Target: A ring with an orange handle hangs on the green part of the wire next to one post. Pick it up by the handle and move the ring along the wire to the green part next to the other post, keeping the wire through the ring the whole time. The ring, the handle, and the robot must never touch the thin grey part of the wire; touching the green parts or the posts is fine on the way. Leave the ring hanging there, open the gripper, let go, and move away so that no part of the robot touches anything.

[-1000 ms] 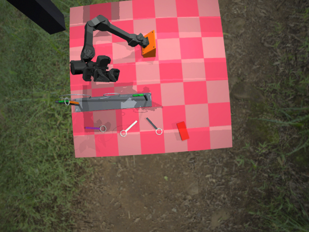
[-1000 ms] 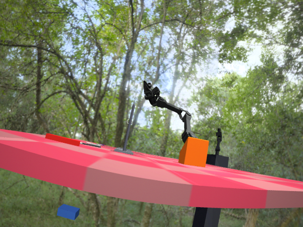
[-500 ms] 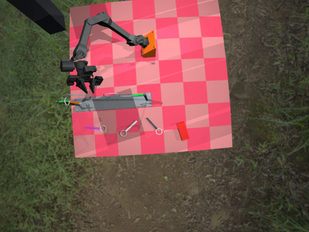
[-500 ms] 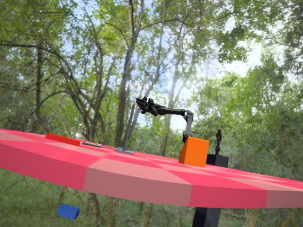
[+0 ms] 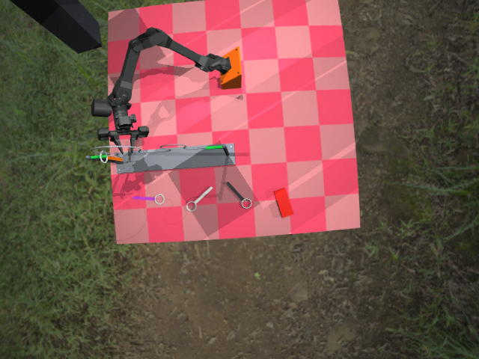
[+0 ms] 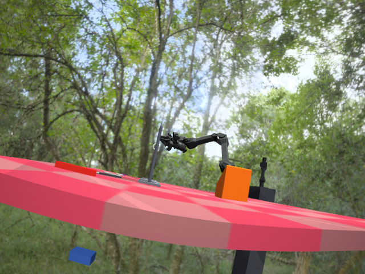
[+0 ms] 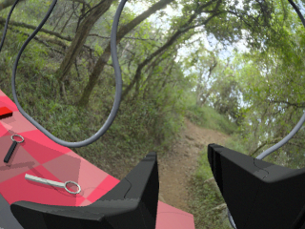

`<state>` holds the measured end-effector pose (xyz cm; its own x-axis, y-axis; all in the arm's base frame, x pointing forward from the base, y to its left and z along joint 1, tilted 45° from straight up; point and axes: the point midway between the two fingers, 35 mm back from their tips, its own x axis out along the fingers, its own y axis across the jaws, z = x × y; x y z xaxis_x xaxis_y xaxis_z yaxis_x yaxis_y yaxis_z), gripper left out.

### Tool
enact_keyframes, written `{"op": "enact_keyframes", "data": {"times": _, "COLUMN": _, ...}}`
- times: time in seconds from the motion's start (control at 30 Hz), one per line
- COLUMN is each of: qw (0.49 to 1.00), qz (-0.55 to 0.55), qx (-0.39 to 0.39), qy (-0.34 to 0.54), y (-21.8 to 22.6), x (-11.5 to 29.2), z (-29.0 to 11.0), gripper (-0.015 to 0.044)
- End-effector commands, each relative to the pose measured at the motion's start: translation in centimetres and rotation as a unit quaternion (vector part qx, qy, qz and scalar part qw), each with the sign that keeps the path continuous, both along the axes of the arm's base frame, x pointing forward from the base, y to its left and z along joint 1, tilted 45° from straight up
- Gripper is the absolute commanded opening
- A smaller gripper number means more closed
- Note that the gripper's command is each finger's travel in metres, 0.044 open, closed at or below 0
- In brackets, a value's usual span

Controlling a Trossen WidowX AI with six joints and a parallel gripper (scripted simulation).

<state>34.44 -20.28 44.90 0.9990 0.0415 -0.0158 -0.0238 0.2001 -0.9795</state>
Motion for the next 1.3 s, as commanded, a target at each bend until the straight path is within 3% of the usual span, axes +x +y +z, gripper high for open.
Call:
{"op": "enact_keyframes", "data": {"times": 0.0, "qw": 0.999, "qz": -0.011, "qx": 0.031, "qy": -0.004, "y": -2.7, "x": -0.5, "z": -0.3, "gripper": 0.016}}
{"op": "enact_keyframes", "data": {"times": 0.3, "qw": 0.989, "qz": -0.056, "qx": 0.134, "qy": -0.015, "y": -11.4, "x": -4.3, "z": -2.4, "gripper": 0.016}}
{"op": "enact_keyframes", "data": {"times": 0.63, "qw": 0.958, "qz": -0.111, "qx": 0.263, "qy": -0.038, "y": -21.0, "x": -13.1, "z": -6.4, "gripper": 0.016}}
{"op": "enact_keyframes", "data": {"times": 0.77, "qw": 0.955, "qz": -0.115, "qx": 0.272, "qy": -0.04, "y": -21.5, "x": -13.7, "z": -6.6, "gripper": 0.016}}
{"op": "enact_keyframes", "data": {"times": 1.0, "qw": 0.954, "qz": -0.114, "qx": 0.273, "qy": -0.042, "y": -19.3, "x": -8.9, "z": -3.3, "gripper": 0.016}}
{"op": "enact_keyframes", "data": {"times": 1.27, "qw": 0.955, "qz": -0.114, "qx": 0.272, "qy": -0.043, "y": -19.1, "x": -8.1, "z": -3.0, "gripper": 0.016}}
